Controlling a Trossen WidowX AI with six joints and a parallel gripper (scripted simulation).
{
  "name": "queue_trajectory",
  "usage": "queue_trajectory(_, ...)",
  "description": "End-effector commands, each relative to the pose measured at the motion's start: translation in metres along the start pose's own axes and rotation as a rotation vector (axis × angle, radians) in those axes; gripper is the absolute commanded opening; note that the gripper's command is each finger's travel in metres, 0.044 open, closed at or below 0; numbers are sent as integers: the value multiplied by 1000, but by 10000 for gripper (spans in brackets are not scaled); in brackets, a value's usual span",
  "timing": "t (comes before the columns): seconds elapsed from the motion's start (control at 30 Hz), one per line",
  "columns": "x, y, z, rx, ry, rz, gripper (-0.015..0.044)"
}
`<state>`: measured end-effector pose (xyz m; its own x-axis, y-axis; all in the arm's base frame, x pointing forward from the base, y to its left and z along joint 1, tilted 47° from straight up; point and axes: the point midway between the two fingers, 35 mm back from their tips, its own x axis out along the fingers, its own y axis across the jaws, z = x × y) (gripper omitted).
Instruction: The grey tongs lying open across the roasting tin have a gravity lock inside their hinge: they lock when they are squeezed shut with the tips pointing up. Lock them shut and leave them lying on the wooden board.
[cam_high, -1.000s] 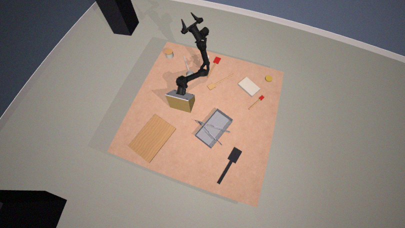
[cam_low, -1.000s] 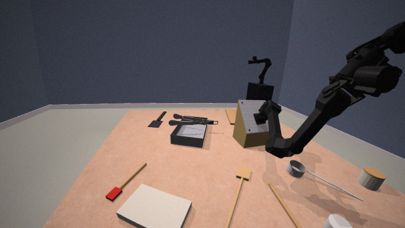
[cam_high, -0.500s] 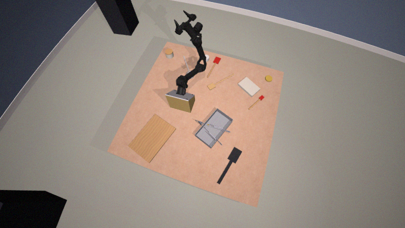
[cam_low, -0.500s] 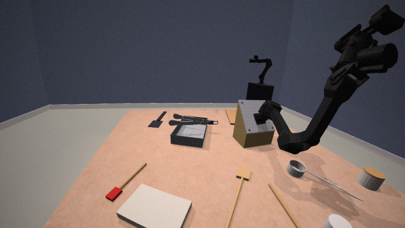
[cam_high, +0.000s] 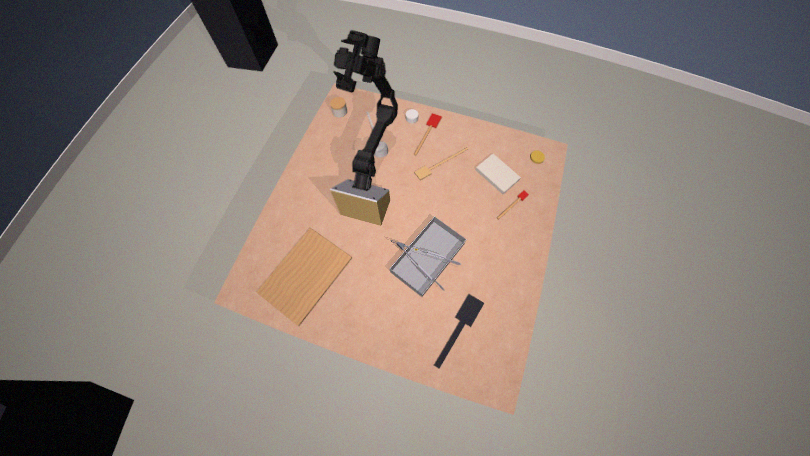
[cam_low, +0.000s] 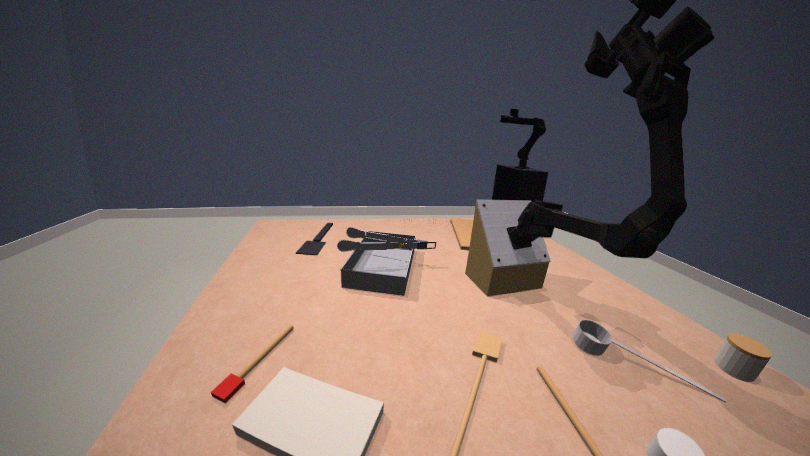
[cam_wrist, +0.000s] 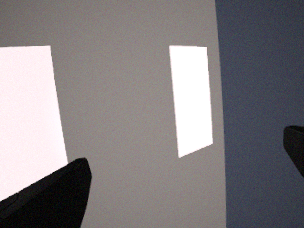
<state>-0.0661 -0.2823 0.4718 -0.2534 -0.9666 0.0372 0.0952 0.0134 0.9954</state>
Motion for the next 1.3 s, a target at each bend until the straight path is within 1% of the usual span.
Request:
queue_trajectory(0.0, 33, -32, -40, 46, 134, -125, 440)
queue_trajectory(0.17, 66, -82, -100, 97, 301, -319, 440)
queue_trajectory(0.27, 76, -112, -133, 143, 366, -441, 440)
queue_trajectory(0.43, 82, -165, -193, 200, 479, -664, 440)
queue_trajectory(0.63, 65, -241, -263, 219, 577, -970, 440)
queue_trajectory(0.83, 27, -315, -326, 239, 610, -1295, 440)
queue_trajectory(0.97, -11, -366, -359, 214, 596, -1519, 440)
queue_trajectory(1.2, -92, -450, -394, 158, 440, -1923, 440)
queue_trajectory(1.27, -117, -472, -400, 137, 360, -2031, 440)
